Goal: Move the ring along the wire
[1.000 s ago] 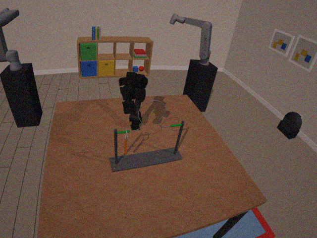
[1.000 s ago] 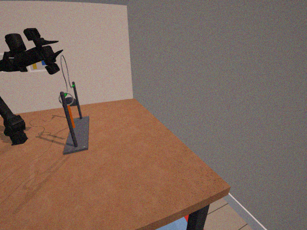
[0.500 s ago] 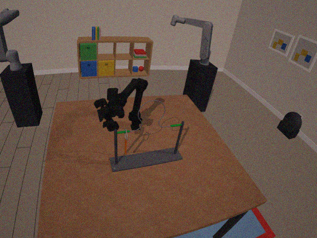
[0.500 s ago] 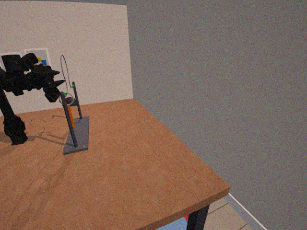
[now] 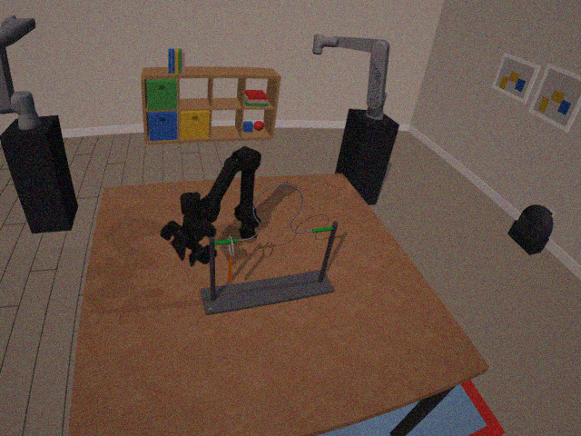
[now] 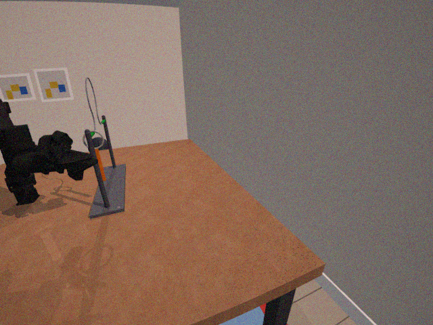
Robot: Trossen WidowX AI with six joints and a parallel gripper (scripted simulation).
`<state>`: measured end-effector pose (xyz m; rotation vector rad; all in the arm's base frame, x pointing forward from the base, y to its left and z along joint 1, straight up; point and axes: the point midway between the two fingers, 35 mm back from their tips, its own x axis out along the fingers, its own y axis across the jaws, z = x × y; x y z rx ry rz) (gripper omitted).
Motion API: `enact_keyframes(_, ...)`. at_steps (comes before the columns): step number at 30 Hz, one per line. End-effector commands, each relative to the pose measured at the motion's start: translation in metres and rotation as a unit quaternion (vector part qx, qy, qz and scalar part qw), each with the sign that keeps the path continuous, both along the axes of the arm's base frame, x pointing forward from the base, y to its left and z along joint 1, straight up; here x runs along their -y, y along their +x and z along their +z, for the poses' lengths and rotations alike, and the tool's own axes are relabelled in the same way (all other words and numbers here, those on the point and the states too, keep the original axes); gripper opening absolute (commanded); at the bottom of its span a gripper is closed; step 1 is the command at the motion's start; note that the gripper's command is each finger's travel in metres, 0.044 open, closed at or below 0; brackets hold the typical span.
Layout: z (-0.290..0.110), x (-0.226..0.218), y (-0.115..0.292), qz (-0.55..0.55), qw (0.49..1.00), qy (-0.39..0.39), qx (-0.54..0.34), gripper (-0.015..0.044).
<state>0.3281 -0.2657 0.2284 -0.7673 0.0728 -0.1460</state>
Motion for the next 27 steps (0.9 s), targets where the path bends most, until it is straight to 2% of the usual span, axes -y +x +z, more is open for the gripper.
enact_keyframes(1,-0.032,-0.005,-0.010,0.030,0.998,0.055,-0.002,0.0160)
enact_keyframes(9,-0.120,-0.045,-0.060,0.131,0.959,0.249,-0.013,0.0160)
enact_keyframes(16,-0.161,-0.105,-0.111,0.210,0.887,0.410,-0.030,0.0160)
enact_keyframes(23,-0.162,-0.111,-0.115,0.216,0.879,0.423,-0.031,0.0160)
enact_keyframes(27,-0.154,-0.111,-0.104,0.193,0.888,0.416,-0.031,0.0160)
